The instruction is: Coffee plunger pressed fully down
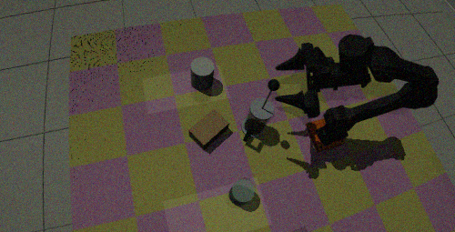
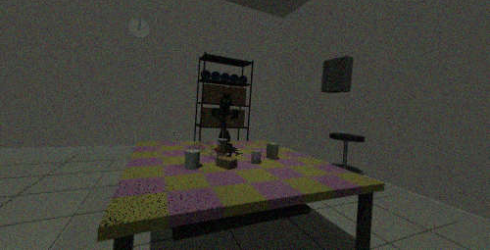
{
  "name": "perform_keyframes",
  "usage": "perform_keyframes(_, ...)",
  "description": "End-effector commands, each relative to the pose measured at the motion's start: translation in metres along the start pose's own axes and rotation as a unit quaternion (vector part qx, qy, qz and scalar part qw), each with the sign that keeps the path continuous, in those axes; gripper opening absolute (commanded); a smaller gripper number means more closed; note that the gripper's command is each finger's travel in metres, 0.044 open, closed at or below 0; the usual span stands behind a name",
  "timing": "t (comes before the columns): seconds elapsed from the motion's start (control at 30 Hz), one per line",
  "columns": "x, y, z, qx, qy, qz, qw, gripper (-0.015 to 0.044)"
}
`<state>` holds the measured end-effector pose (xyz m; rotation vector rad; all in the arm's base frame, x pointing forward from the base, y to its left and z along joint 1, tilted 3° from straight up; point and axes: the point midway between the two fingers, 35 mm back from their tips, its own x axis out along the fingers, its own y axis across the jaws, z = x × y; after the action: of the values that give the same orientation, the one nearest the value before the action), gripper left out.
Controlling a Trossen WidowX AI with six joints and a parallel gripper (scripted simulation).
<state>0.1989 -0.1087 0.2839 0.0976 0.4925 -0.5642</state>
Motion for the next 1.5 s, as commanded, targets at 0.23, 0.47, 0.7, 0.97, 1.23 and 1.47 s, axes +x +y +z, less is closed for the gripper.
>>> perform_keyframes(0.23, 0.012, 0.0, -0.002, -0.003, 0.002, 0.002, 1.0, 0.0361)
perform_keyframes(0.47, 0.012, 0.0, -0.002, -0.003, 0.002, 0.002, 1.0, 0.0177)
perform_keyframes(0.7, 0.012, 0.0, -0.002, -0.003, 0.002, 0.002, 1.0, 0.0121)
perform_keyframes(0.97, 0.013, 0.0, -0.004, -0.003, 0.002, 0.002, 1.0, 0.0121)
perform_keyframes(1.23, 0.02, 0.0, -0.014, -0.003, 0.002, 0.002, 1.0, 0.0121)
perform_keyframes(1.47, 0.026, 0.001, -0.023, -0.003, 0.002, 0.002, 1.0, 0.0121)
